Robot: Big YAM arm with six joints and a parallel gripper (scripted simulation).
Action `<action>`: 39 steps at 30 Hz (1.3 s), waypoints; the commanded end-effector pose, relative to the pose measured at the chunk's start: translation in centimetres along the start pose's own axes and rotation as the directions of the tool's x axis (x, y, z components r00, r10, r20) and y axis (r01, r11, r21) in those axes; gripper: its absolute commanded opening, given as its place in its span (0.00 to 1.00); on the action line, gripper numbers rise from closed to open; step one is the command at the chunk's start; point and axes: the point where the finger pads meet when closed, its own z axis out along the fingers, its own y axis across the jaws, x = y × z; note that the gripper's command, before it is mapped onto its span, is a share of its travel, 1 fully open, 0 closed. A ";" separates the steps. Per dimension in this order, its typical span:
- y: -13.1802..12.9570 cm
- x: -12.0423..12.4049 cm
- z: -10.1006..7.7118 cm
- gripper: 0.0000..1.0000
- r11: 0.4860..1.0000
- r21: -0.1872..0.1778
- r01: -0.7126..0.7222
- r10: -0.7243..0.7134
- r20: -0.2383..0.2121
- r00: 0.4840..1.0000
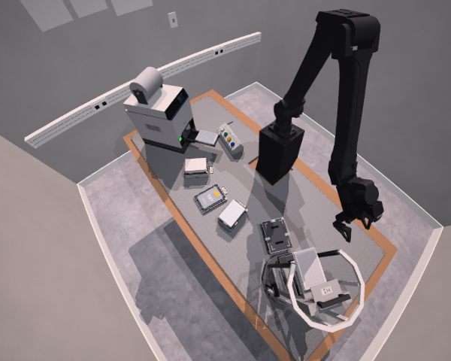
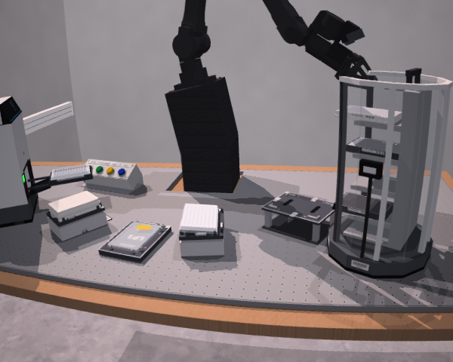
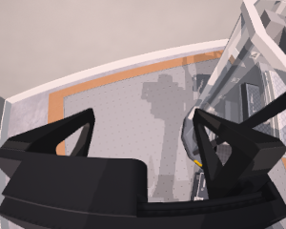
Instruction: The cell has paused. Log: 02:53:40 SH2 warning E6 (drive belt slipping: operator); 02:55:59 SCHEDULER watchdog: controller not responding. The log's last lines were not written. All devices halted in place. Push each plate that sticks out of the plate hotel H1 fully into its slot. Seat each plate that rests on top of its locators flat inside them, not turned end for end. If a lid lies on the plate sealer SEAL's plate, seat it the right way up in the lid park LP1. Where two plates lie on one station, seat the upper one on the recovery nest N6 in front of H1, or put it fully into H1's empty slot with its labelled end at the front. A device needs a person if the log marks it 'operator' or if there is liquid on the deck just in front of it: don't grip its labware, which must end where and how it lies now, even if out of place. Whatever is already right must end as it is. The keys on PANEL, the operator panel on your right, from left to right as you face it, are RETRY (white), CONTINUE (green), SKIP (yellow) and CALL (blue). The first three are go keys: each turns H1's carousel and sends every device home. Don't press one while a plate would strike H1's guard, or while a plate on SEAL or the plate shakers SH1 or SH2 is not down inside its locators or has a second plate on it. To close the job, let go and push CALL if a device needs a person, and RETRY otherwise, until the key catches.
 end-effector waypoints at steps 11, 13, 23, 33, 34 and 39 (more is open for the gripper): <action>0.0 -0.5 0.0 1.00 1.000 0.000 0.001 -0.001 0.010 1.000; 0.0 -0.5 0.0 1.00 1.000 0.000 0.001 -0.001 0.010 1.000; 0.0 -1.1 -1.5 1.00 1.000 0.002 0.003 -0.003 0.045 0.999; -0.1 0.0 -3.0 1.00 1.000 0.003 0.003 -0.003 0.044 0.999; -0.1 0.0 -3.0 1.00 1.000 0.003 0.003 -0.003 0.044 0.999; -0.1 0.6 -3.9 1.00 1.000 0.004 0.003 -0.003 0.043 0.999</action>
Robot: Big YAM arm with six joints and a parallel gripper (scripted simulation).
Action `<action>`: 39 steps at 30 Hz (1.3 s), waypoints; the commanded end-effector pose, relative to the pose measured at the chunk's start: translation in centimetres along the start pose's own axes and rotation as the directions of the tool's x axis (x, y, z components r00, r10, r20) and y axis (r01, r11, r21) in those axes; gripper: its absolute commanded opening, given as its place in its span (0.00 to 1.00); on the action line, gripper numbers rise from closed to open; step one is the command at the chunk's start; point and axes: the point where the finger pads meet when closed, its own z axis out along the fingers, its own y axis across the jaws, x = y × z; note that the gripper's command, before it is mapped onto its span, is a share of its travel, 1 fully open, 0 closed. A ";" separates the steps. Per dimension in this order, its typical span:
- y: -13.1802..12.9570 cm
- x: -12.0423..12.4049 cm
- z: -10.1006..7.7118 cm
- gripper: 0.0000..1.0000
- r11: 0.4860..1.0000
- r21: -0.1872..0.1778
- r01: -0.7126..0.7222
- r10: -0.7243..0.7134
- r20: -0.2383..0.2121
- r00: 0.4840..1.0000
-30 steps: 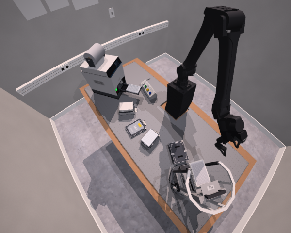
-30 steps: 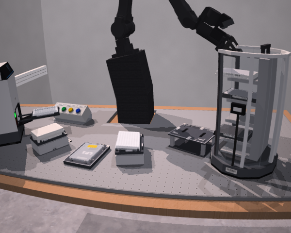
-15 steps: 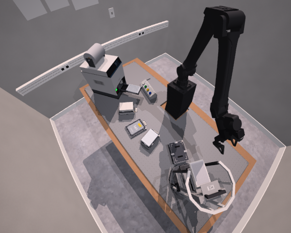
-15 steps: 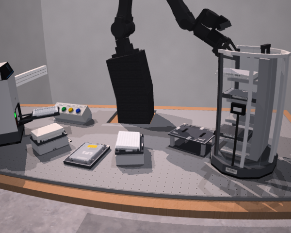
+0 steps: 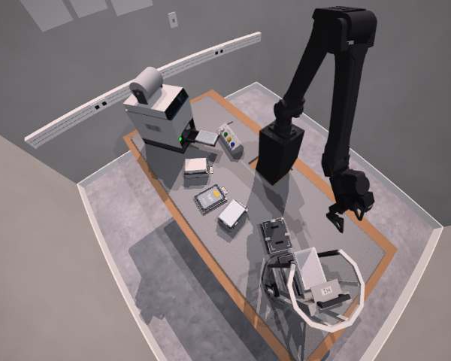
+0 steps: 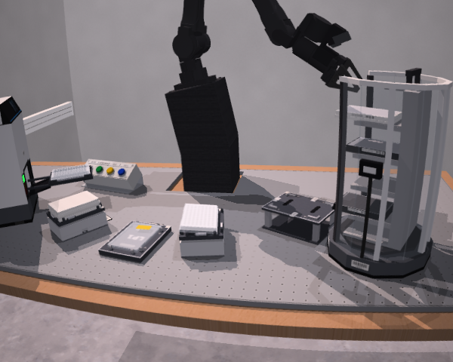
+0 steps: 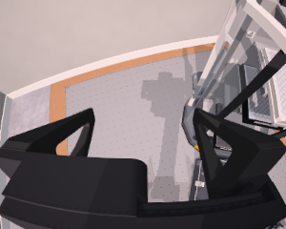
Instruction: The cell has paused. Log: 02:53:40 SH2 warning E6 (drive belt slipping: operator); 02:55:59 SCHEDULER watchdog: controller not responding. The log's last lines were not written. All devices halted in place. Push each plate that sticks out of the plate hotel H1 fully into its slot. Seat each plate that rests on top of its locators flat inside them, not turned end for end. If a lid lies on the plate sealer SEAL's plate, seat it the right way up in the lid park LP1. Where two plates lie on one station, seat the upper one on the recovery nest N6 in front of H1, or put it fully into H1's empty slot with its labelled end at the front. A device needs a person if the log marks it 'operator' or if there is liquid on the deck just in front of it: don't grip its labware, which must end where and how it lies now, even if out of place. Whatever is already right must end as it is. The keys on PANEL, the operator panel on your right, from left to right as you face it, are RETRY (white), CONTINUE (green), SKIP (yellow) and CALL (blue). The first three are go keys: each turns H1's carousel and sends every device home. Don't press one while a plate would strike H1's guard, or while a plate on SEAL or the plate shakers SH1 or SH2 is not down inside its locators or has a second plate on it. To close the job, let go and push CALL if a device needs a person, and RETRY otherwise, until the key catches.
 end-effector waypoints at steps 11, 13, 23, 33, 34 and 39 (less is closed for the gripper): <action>-0.4 -1.0 -2.8 1.00 1.000 0.007 0.003 -0.004 0.058 0.998; -0.4 -1.0 -2.8 1.00 1.000 0.007 0.003 -0.003 0.052 0.999; -0.3 0.2 -4.6 1.00 1.000 0.007 0.003 -0.003 0.057 0.998; -2.6 0.1 -4.6 1.00 0.990 0.100 -0.095 0.097 -0.013 0.995; -3.0 0.3 -4.6 1.00 0.991 0.098 -0.095 0.097 -0.014 0.995; -5.1 3.4 -4.4 1.00 0.987 0.124 -0.100 0.109 -0.073 0.991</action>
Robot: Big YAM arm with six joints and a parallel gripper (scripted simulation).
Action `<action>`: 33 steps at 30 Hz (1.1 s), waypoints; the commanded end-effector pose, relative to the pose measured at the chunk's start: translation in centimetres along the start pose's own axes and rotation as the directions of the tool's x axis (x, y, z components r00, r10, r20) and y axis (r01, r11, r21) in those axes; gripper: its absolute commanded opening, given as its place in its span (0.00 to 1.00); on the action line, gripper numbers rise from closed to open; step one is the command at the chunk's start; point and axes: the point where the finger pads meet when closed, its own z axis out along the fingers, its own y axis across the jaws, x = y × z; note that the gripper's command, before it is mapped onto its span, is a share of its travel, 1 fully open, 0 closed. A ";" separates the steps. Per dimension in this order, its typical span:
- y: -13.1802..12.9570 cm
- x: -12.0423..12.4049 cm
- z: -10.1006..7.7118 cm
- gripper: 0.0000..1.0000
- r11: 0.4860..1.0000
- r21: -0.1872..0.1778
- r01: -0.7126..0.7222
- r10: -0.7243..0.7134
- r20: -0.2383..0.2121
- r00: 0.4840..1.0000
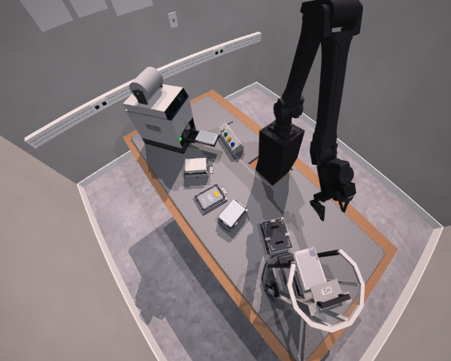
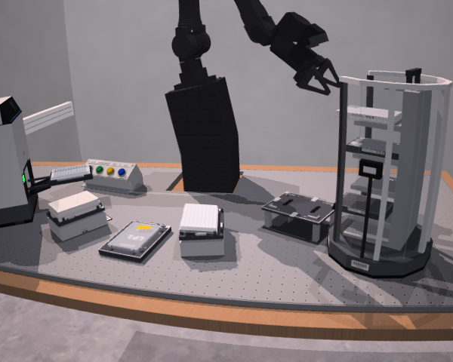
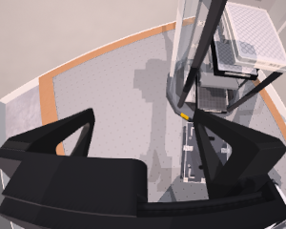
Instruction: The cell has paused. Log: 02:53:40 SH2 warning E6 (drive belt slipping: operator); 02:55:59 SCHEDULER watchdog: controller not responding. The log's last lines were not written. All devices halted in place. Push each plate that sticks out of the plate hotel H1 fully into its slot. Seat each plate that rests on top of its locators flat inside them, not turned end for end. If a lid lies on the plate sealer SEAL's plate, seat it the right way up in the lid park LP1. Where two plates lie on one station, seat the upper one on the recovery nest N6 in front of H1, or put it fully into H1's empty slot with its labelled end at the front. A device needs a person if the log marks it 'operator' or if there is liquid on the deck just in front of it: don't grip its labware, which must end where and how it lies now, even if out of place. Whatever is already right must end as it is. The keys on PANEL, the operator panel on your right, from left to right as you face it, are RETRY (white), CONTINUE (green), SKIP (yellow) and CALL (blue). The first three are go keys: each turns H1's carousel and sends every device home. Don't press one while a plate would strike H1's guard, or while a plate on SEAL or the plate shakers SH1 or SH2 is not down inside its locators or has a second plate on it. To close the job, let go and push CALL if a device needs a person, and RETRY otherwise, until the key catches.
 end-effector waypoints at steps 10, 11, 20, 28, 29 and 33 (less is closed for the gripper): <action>-5.5 -1.4 -0.1 1.00 0.979 0.144 -0.141 0.149 -0.046 0.988; -6.0 -1.3 -0.2 1.00 0.977 0.154 -0.149 0.159 -0.052 0.986; -10.3 0.4 -1.0 1.00 0.954 0.219 -0.203 0.227 -0.090 0.970; -13.0 1.7 -1.9 1.00 0.920 0.290 -0.263 0.309 -0.128 0.942; -13.5 1.9 -2.0 1.00 0.915 0.299 -0.270 0.320 -0.132 0.938; -14.6 4.6 -3.2 1.00 0.924 0.292 -0.248 0.300 -0.151 0.942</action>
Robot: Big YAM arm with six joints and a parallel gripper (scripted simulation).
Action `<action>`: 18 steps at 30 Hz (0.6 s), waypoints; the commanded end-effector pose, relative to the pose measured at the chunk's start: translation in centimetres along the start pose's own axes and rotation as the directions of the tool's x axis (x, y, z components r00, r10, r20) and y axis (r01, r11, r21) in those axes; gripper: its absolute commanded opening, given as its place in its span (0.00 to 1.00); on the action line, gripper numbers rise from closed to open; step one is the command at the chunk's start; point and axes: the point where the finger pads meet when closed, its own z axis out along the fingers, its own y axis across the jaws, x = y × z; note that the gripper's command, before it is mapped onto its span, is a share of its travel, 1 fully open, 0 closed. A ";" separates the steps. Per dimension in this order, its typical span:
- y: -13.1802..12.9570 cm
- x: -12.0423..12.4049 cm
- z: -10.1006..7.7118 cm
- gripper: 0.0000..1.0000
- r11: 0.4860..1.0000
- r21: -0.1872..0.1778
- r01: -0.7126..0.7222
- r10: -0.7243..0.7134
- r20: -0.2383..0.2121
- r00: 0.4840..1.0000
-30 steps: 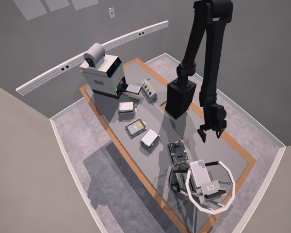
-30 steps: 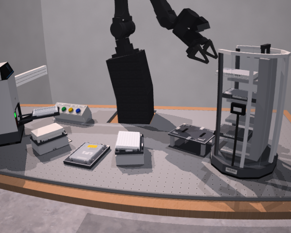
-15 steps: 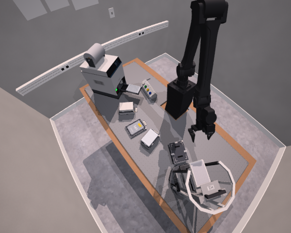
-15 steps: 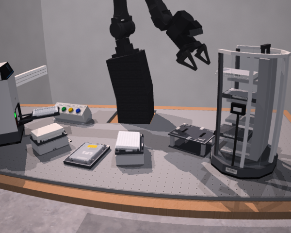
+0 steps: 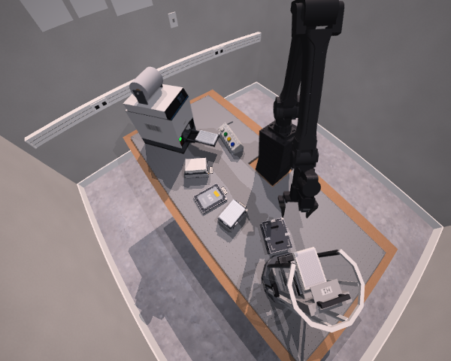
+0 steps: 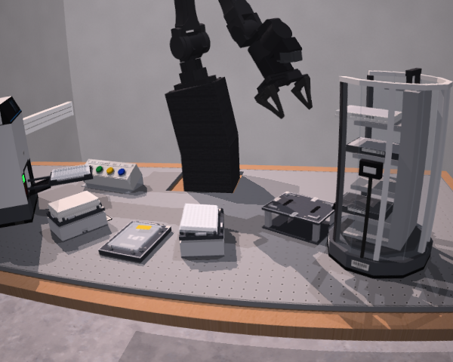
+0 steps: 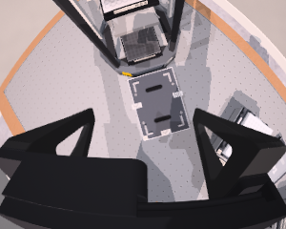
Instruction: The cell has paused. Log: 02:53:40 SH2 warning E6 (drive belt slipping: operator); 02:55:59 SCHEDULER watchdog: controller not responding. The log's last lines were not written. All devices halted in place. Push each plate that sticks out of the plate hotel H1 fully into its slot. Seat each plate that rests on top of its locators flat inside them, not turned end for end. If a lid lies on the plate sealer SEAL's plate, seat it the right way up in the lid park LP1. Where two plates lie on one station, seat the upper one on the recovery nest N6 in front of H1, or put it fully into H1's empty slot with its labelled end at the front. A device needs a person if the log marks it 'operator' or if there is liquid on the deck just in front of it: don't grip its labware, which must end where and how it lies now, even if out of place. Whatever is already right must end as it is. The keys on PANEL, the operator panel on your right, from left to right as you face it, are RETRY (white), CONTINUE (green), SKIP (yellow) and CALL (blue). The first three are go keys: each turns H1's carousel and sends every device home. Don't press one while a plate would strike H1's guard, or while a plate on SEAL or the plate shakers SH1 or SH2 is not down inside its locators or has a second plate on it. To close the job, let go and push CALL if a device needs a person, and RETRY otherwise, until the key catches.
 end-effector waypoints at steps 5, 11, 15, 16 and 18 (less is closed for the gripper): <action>-4.2 -2.5 -0.7 1.00 0.993 0.064 -0.099 0.099 0.007 0.995; -5.9 0.0 -1.0 1.00 0.994 0.067 -0.085 0.086 -0.013 0.996; -8.1 -1.0 -1.1 1.00 0.975 0.131 -0.182 0.190 -0.053 0.980; -8.5 -0.8 -1.1 1.00 0.975 0.127 -0.182 0.190 -0.054 0.980; -9.1 2.1 -1.5 1.00 0.980 0.126 -0.156 0.169 -0.096 0.981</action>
